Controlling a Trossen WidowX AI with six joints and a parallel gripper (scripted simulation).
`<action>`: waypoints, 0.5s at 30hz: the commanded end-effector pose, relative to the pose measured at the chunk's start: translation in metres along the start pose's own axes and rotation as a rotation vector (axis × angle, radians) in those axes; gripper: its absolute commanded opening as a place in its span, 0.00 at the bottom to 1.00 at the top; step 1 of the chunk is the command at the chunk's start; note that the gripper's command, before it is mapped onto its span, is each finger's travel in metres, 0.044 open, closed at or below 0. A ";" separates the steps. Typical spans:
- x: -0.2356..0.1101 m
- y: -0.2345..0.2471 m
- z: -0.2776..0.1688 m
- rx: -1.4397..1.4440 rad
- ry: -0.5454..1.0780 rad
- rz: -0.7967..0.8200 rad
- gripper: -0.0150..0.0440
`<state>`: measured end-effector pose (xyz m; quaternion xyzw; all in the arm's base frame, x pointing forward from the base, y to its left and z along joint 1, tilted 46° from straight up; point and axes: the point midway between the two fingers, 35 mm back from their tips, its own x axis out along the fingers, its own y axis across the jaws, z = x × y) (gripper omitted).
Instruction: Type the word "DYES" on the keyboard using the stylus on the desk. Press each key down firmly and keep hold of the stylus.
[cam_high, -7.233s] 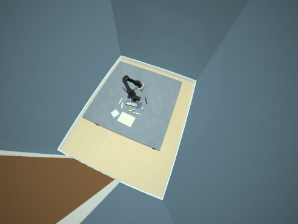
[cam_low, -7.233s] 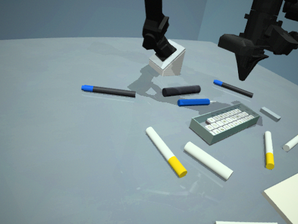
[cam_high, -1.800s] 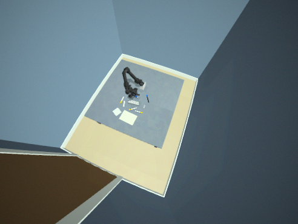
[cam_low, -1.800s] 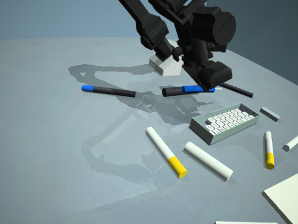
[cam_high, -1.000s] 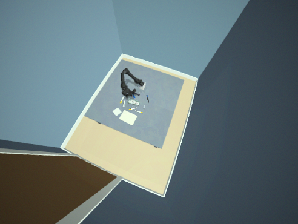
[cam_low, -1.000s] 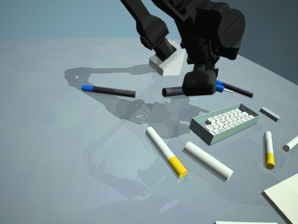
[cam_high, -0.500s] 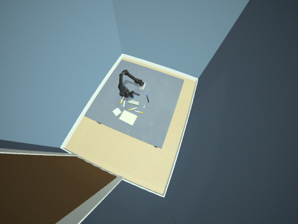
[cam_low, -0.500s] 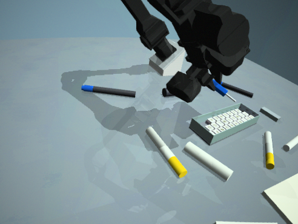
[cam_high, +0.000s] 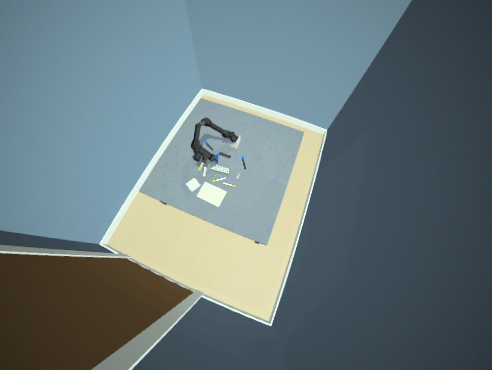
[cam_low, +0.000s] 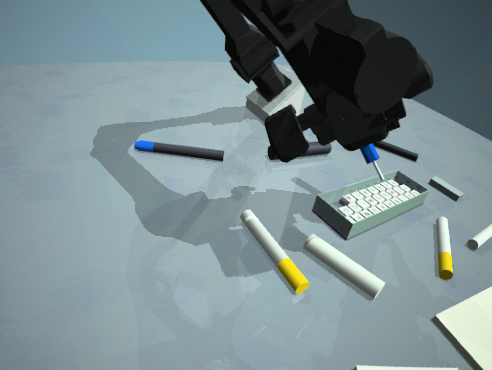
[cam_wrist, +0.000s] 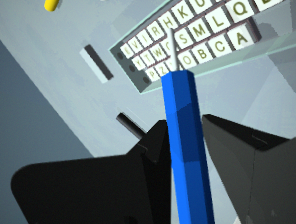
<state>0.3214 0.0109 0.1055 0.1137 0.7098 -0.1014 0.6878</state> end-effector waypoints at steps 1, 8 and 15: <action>-0.004 0.001 0.004 0.130 0.019 0.020 0.25; -0.013 0.003 0.012 0.397 0.063 0.053 0.25; -0.022 0.004 0.020 0.663 0.115 0.076 0.25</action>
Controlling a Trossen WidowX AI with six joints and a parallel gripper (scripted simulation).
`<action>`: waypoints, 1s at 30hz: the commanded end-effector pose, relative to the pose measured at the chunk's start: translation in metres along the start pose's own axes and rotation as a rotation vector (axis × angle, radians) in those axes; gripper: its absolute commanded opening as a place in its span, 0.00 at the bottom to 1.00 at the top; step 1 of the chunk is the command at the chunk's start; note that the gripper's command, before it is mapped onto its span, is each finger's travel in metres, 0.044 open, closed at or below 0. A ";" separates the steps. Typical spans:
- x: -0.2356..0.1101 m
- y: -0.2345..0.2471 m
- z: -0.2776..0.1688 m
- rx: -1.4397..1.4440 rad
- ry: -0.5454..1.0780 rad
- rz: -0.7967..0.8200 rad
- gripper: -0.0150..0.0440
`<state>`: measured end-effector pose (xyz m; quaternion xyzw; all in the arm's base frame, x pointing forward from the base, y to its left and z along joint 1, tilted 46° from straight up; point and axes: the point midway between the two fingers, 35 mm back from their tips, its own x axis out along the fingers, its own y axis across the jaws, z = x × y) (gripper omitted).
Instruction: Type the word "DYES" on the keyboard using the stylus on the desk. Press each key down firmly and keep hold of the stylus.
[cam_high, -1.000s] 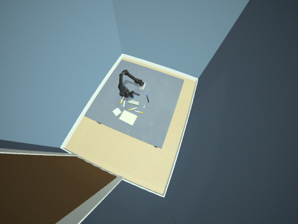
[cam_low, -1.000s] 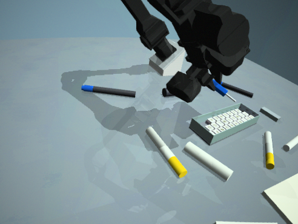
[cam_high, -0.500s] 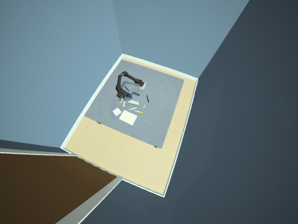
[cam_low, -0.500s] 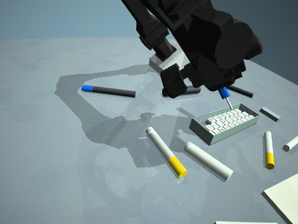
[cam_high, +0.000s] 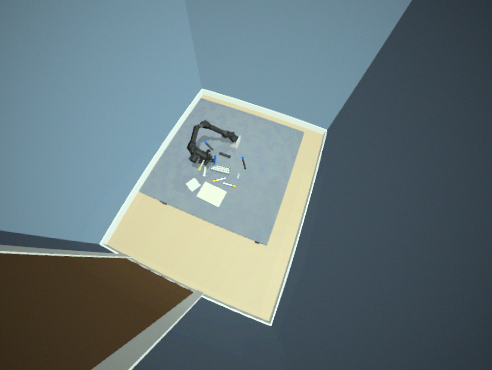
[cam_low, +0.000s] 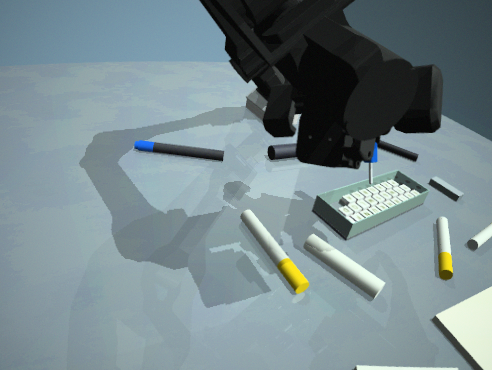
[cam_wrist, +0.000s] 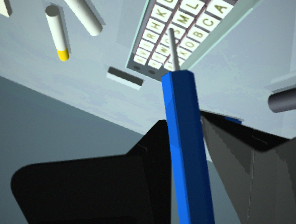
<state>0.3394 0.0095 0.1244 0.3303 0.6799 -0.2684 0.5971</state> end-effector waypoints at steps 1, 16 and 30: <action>-0.004 0.003 0.003 0.132 0.027 0.010 0.25; -0.018 0.010 0.010 0.533 0.109 0.019 0.25; 0.002 -0.006 0.033 0.533 0.107 0.018 0.25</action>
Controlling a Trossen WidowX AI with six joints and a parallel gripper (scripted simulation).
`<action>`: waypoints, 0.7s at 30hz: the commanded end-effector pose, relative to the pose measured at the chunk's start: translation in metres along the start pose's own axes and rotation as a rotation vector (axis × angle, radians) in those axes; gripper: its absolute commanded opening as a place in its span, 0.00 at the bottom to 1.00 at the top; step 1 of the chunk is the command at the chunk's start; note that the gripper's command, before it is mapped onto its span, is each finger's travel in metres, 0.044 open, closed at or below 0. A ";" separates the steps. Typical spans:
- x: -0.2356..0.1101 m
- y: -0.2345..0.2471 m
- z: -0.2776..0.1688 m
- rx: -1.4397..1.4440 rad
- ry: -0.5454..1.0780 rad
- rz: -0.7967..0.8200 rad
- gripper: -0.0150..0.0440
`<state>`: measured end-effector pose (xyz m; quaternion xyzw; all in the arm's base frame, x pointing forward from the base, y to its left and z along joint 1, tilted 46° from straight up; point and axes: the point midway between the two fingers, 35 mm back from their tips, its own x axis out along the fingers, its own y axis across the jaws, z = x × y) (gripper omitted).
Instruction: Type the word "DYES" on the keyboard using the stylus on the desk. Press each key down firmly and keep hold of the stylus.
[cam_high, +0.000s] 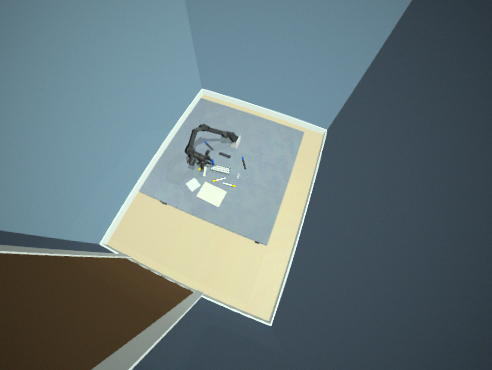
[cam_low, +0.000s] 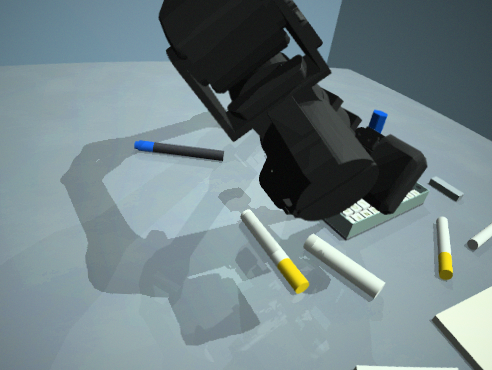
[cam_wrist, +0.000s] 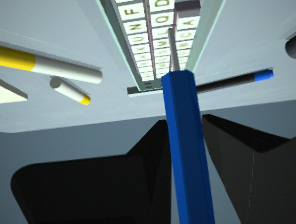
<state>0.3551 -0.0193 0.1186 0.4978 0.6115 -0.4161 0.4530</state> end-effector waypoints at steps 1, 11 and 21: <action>0.001 0.000 0.000 -0.006 -0.001 -0.001 0.25; 0.001 0.000 0.000 -0.006 -0.001 -0.001 0.25; 0.002 0.004 0.004 -0.006 -0.002 -0.001 0.39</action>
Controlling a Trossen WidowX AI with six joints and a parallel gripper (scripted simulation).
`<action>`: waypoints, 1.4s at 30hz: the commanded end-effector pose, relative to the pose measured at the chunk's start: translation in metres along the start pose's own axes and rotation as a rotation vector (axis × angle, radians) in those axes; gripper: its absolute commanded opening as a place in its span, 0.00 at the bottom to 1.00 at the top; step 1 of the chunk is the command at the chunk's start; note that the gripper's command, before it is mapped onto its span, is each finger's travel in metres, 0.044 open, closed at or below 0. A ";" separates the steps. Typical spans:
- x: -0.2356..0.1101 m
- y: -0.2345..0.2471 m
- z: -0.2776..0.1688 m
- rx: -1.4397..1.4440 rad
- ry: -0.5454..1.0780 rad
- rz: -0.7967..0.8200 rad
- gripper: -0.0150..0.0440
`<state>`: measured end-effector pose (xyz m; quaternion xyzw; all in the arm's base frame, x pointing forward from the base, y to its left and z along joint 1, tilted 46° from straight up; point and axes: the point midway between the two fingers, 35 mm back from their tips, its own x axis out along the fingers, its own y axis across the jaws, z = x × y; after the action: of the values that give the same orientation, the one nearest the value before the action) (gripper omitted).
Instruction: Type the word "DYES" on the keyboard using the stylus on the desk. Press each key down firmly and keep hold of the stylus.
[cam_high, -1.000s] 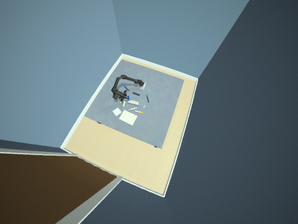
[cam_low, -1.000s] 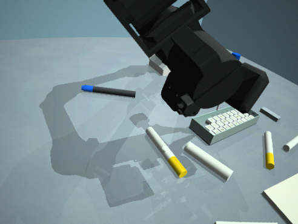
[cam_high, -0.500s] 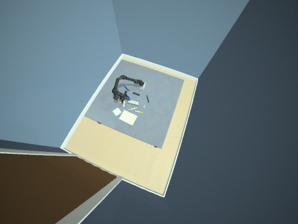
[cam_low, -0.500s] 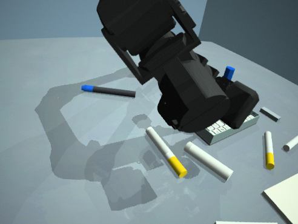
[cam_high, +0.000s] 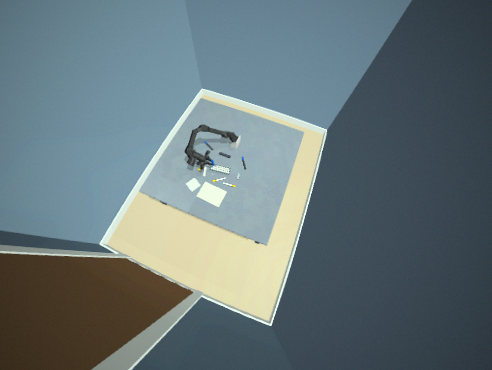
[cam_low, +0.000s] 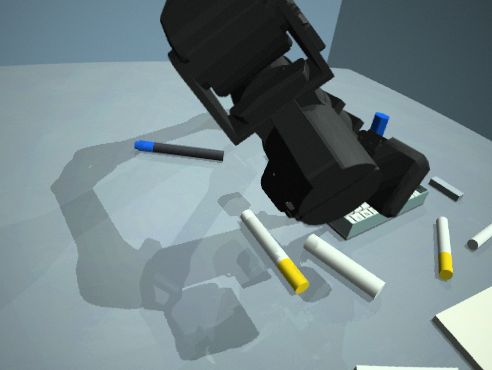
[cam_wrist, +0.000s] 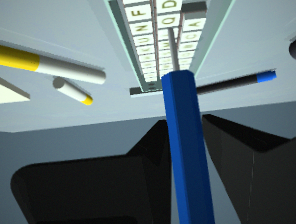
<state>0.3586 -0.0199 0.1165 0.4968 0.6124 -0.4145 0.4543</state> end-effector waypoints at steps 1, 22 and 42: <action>0.001 0.000 0.003 -0.002 -0.002 -0.001 0.39; 0.002 -0.002 0.004 -0.002 -0.002 -0.001 0.39; 0.007 -0.002 0.012 -0.001 -0.002 -0.001 0.39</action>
<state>0.3582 -0.0286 0.1086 0.4968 0.6123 -0.4147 0.4542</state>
